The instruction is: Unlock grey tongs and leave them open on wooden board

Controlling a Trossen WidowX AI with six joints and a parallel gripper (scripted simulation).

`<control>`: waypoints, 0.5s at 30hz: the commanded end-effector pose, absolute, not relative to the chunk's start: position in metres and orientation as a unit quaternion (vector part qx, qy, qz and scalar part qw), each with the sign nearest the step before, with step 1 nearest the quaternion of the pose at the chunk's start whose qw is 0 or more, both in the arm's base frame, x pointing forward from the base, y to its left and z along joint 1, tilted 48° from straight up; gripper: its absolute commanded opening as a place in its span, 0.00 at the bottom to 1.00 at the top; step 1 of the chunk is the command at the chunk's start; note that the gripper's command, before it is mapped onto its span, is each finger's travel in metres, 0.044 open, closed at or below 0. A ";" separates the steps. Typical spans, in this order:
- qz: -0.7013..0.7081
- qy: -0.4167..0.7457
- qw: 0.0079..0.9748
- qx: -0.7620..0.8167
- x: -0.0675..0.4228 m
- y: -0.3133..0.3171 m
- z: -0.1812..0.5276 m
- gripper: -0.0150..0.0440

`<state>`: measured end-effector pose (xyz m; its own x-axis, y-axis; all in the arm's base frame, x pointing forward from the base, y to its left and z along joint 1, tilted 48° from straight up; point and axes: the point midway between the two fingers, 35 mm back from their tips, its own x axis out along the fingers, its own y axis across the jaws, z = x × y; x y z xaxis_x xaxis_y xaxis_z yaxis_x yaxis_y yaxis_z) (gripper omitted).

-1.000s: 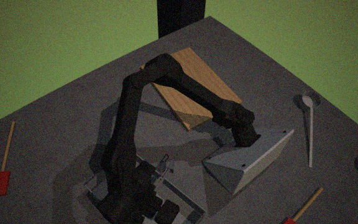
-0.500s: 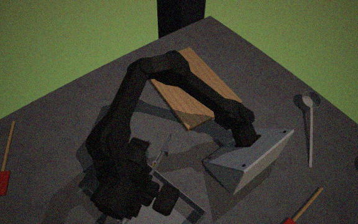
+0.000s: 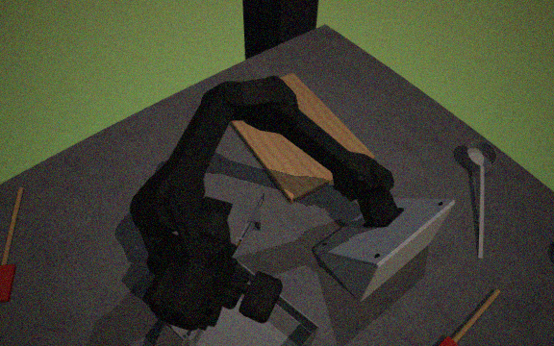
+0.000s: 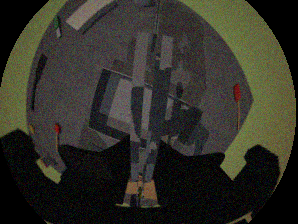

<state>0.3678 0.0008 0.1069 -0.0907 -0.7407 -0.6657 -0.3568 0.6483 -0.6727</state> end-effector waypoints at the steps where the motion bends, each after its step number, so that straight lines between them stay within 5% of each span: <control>1: -0.169 0.717 0.558 -0.382 0.366 -0.006 0.116 0.00; 15: -0.142 0.714 0.568 -0.385 0.339 -0.052 0.176 0.00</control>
